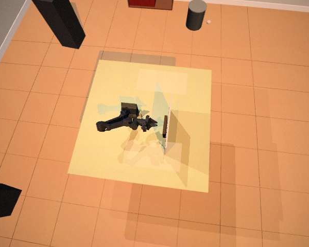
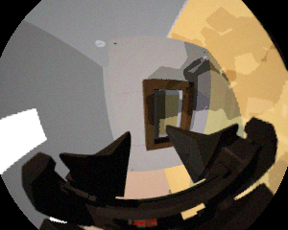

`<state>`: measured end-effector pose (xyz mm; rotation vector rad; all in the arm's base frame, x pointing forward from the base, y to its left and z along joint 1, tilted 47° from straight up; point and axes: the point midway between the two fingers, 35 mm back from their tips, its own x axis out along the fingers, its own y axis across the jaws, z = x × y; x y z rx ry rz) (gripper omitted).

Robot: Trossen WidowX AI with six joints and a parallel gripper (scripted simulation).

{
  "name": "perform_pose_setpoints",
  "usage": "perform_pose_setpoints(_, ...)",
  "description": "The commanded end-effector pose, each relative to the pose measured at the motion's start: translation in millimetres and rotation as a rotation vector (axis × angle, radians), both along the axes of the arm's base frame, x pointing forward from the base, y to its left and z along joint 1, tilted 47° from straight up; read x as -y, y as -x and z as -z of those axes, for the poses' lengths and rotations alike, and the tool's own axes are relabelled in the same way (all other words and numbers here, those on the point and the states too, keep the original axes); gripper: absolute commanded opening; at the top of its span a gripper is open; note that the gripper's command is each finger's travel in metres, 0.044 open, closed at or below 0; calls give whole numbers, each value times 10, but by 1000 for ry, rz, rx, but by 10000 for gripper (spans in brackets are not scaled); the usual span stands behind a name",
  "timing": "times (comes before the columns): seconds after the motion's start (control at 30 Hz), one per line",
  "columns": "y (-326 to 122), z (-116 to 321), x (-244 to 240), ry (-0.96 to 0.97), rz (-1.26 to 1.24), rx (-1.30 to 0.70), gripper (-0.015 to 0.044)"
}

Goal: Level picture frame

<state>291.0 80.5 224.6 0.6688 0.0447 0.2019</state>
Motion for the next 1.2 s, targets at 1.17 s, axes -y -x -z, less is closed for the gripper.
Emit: perform_pose_setpoints(1.17, 649, -199, -371, 233, 5, 34, 260)
